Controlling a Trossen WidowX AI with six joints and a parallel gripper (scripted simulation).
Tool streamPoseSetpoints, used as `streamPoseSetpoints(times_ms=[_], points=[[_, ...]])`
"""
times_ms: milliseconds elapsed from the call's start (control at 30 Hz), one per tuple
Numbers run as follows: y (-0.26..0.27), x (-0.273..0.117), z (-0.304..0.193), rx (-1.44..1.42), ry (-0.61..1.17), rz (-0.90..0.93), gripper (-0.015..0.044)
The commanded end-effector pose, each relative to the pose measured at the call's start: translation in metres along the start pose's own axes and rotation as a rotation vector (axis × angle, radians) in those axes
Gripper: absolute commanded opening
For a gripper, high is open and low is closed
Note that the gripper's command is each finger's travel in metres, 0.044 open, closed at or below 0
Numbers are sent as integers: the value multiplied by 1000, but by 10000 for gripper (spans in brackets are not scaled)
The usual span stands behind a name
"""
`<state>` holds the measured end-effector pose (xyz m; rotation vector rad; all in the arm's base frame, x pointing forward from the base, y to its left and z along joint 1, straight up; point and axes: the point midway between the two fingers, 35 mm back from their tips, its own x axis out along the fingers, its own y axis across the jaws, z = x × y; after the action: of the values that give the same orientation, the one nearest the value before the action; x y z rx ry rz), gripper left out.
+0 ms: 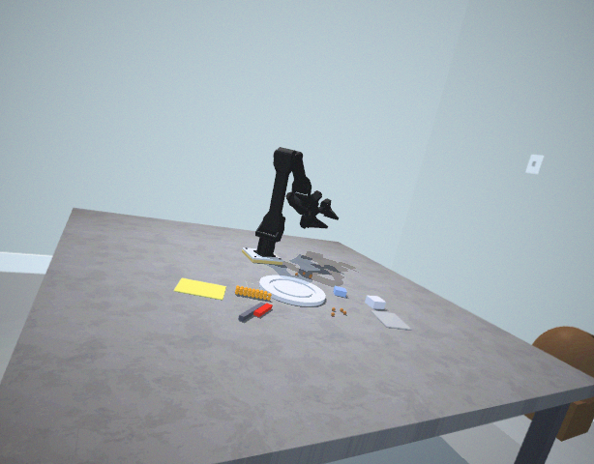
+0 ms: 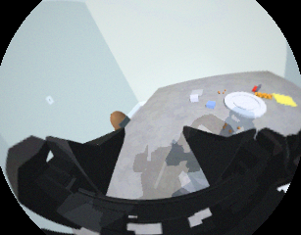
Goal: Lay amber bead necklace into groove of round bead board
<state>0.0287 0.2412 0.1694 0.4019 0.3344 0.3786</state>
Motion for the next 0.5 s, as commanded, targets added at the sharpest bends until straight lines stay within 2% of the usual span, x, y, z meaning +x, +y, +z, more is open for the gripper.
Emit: streamPoseSetpoints(times_ms=[0, 233, 467], points=[[0, 1, 0, -4, 0, -5, 374], [-13, 31, 6, -145, 14, -200, 200], [-33, 60, 15, -298, 73, -395, 200]])
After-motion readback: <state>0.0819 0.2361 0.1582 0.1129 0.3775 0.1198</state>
